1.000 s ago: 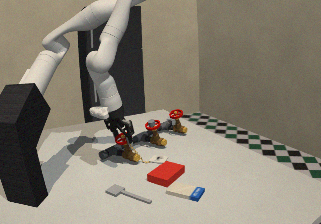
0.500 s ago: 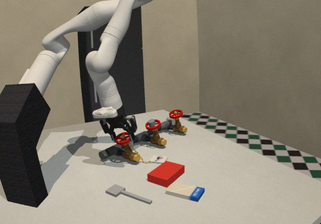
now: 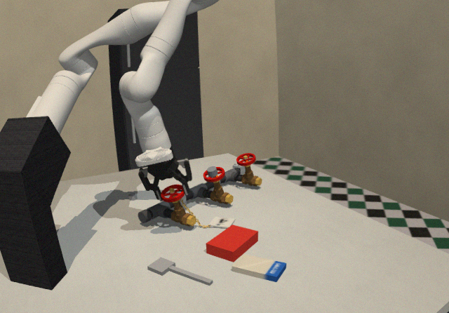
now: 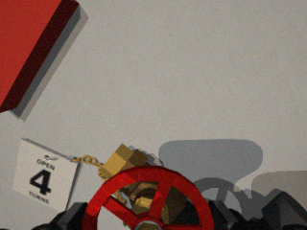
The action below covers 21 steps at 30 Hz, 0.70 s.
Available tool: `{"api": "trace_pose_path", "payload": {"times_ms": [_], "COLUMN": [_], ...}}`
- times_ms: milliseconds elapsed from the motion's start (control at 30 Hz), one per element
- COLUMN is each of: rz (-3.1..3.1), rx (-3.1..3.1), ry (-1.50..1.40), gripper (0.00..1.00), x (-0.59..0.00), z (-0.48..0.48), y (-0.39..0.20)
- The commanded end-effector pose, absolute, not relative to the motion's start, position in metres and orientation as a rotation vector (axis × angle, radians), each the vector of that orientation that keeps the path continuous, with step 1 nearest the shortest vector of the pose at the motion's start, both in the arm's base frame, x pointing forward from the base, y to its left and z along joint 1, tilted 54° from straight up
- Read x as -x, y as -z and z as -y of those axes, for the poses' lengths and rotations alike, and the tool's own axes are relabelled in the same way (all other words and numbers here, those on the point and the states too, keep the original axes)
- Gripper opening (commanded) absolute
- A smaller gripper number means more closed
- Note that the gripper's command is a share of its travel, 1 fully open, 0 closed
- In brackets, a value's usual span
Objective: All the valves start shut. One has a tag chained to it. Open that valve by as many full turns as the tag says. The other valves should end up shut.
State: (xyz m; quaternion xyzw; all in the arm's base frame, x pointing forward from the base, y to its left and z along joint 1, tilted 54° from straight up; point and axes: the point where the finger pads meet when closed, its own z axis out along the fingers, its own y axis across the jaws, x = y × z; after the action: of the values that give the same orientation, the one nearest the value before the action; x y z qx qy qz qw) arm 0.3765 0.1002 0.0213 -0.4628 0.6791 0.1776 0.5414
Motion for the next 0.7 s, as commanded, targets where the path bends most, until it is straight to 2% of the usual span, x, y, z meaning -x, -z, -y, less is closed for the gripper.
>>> {"api": "trace_pose_path", "payload": {"times_ms": [0, 667], "rz": [-1.564, -1.442], "rx": [1.146, 1.281], "ry": [-0.377, -0.252], "gripper": [0.75, 0.75], "x": [-0.3762, -0.3762], "z": [-0.1029, -0.1029], "y": [-0.0258, -0.0258]}}
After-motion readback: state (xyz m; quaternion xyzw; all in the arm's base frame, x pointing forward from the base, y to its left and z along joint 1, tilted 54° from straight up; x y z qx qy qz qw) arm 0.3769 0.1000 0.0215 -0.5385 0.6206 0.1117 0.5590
